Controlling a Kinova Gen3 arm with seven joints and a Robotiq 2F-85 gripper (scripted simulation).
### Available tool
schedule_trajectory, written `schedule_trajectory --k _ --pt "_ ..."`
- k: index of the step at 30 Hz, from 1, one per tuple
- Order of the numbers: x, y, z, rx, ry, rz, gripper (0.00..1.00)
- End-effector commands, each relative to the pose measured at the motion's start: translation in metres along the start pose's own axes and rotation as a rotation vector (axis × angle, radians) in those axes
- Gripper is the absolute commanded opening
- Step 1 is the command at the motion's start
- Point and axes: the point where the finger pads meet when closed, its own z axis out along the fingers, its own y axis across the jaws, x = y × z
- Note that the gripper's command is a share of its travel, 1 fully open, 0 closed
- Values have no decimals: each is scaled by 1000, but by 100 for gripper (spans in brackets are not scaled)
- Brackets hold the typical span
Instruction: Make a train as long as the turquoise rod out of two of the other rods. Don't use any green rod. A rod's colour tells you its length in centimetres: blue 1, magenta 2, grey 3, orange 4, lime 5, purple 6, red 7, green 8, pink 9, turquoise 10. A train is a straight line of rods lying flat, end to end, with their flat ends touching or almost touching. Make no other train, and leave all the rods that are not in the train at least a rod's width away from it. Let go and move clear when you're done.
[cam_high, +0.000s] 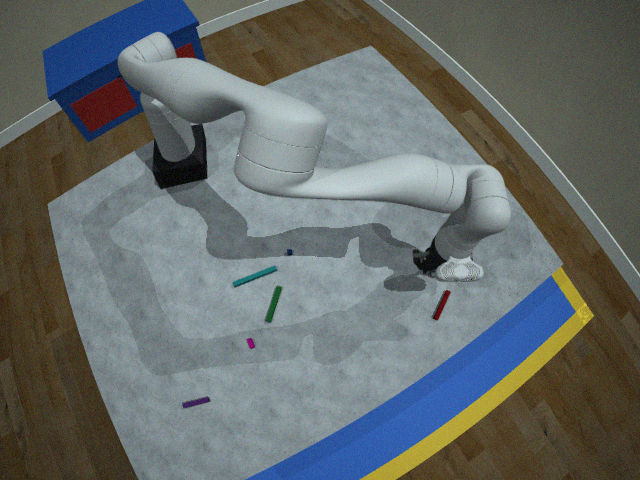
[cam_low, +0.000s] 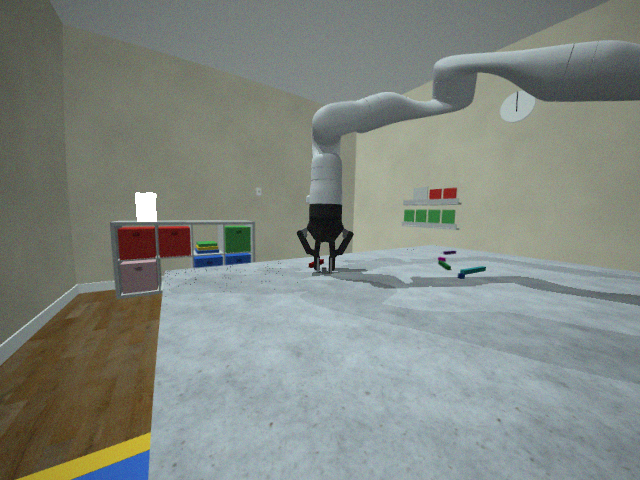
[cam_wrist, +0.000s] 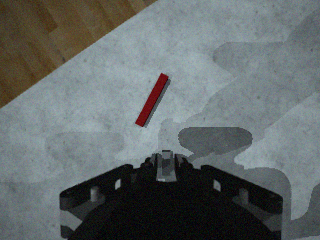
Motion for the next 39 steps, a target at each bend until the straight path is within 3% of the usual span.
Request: schedule_trajectory --k 1,15,16,39 --pt "0 -1 -1 2 1 0 24" --pt "0 -1 -1 2 1 0 24" --pt "0 -1 -1 2 1 0 5" --pt "0 -1 -1 2 1 0 5"
